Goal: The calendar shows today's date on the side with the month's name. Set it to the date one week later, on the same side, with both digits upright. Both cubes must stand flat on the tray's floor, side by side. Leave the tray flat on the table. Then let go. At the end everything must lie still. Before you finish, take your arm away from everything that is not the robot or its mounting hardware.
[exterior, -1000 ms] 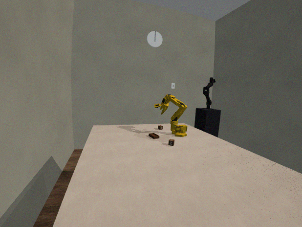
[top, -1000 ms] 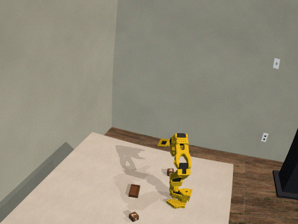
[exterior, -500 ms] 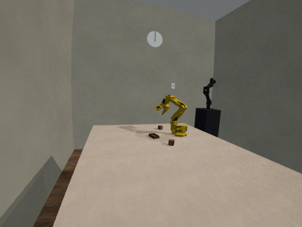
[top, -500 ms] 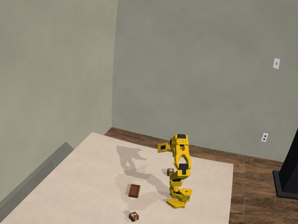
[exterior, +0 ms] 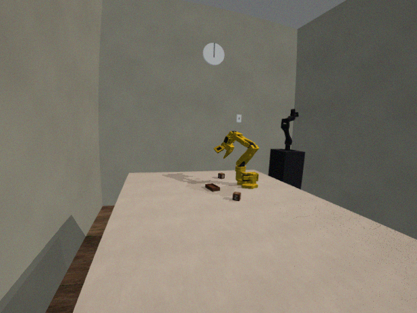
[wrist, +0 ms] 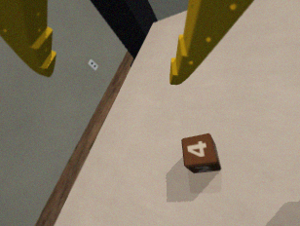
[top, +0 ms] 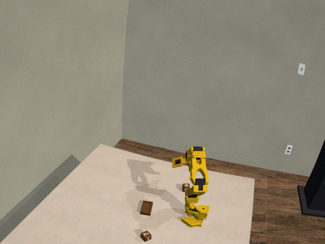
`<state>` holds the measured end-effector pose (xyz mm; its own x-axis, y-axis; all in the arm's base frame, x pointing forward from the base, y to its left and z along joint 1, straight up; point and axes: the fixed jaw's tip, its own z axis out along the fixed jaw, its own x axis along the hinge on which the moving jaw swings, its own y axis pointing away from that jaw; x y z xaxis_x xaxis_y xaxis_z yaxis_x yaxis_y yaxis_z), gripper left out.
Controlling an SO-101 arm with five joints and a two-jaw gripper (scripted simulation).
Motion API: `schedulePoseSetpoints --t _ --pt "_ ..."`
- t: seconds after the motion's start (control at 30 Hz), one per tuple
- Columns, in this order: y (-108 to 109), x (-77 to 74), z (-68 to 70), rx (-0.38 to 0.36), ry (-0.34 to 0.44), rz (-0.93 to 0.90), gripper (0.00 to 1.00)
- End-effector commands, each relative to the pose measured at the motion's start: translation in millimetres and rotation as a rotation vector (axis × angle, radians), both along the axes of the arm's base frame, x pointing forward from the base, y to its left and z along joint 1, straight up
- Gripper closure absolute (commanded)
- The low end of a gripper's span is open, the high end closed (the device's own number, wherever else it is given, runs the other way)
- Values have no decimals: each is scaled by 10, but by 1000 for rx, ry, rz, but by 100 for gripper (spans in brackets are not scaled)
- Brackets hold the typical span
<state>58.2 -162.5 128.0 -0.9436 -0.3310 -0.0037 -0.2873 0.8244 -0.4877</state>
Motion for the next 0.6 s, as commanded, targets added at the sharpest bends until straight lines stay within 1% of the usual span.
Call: schedulePoseSetpoints --t 0.0,0.1,0.2,0.3,0.43,0.5,0.57 --pt "-24 -11 55 -40 -11 -2 65" --pt "-27 -10 31 -25 -5 -2 65" --pt "-30 -9 -31 16 9 -2 65" --pt "-31 -8 -132 82 32 -2 65" --pt "-16 -14 -304 195 72 -2 65" --pt "-16 -14 -304 195 72 -2 65" --pt "-1 -19 -392 253 92 -2 65"
